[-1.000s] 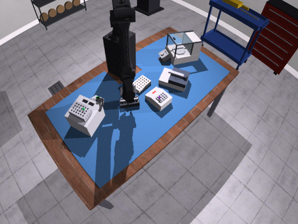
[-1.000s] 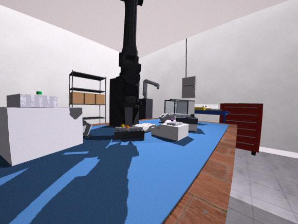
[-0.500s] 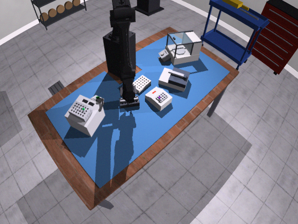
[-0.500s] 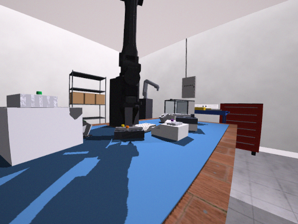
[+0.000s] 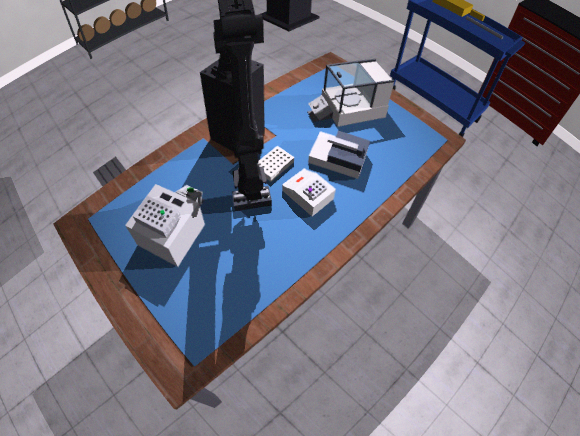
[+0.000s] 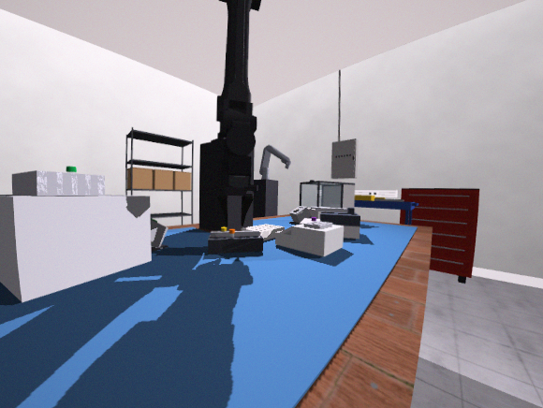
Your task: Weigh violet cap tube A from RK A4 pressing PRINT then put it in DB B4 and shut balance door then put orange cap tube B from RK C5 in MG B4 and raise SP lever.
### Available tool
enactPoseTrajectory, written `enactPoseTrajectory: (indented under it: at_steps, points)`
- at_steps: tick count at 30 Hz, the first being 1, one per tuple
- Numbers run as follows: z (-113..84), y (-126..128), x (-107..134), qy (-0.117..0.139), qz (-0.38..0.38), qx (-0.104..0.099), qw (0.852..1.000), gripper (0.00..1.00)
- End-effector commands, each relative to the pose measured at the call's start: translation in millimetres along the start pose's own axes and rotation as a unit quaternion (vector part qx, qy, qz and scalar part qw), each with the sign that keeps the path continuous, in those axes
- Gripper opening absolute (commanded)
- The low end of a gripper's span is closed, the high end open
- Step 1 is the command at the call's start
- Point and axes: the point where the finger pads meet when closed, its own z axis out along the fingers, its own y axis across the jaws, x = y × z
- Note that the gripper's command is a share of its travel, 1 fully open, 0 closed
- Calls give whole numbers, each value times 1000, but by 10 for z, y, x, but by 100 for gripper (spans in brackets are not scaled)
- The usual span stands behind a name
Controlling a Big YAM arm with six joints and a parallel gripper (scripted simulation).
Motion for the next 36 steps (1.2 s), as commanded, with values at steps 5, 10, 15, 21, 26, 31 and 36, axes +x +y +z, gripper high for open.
enactPoseTrajectory:
  at_steps: [5, 10, 15, 21, 26, 31, 36]
  points:
    - [-20, -3, -29, -3, 2, -1, 1000, 36]
    - [-107, -119, -168, -12, 2, -1, 1000, 36]
    - [-183, -113, -59, -3, 1, -1, 1000, 36]
    - [-282, -75, -57, -3, -2, -1, 1000, 36]
    - [-332, -82, -56, -3, -1, -1, 1000, 36]
    - [-414, -82, -55, -3, -1, -1, 1000, 36]
    - [-453, -70, -111, -10, -1, -1, 1000, 36]
